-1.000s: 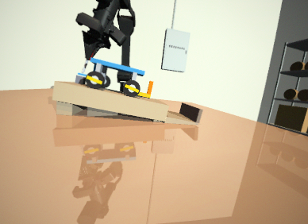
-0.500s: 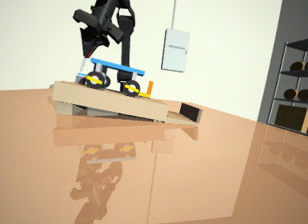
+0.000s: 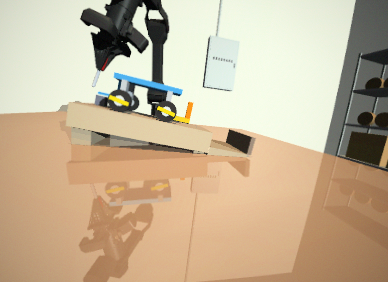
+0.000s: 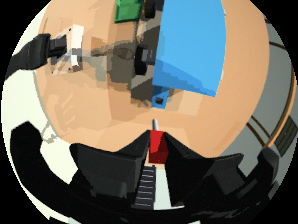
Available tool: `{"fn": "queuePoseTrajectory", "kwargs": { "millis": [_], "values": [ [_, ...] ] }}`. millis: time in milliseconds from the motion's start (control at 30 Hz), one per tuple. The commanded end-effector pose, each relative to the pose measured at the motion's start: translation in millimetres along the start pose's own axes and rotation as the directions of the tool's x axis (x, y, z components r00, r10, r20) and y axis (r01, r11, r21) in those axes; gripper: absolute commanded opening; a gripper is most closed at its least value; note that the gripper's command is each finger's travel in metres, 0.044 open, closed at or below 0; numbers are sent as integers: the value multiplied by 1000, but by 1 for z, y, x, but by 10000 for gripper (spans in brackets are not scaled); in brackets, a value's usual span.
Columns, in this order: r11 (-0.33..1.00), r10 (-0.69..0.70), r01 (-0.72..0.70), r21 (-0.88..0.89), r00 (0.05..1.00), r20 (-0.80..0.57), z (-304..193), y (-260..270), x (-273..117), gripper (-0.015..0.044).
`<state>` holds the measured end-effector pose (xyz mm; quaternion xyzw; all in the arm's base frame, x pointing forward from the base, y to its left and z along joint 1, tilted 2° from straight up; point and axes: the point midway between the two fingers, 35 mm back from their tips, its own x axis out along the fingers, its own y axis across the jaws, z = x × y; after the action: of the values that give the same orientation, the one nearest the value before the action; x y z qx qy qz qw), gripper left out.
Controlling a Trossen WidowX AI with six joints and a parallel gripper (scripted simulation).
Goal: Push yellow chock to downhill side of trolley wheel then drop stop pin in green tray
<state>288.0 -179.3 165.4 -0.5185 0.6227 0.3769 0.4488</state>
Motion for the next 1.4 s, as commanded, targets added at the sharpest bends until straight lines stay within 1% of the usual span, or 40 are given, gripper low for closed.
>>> {"fn": "queuePoseTrajectory", "kwargs": {
  "millis": [0,867,1067,1367],
  "values": [
    [1000,-9,9,-3,1000,-5,-5,-2,-3,0],
    [1000,-2,2,-5,1000,-5,-7,80,2,0],
    [1000,-2,2,-5,1000,-5,-4,81,2,0],
    [1000,-2,2,-5,1000,-1,30,79,-1,0]
  ]
}}
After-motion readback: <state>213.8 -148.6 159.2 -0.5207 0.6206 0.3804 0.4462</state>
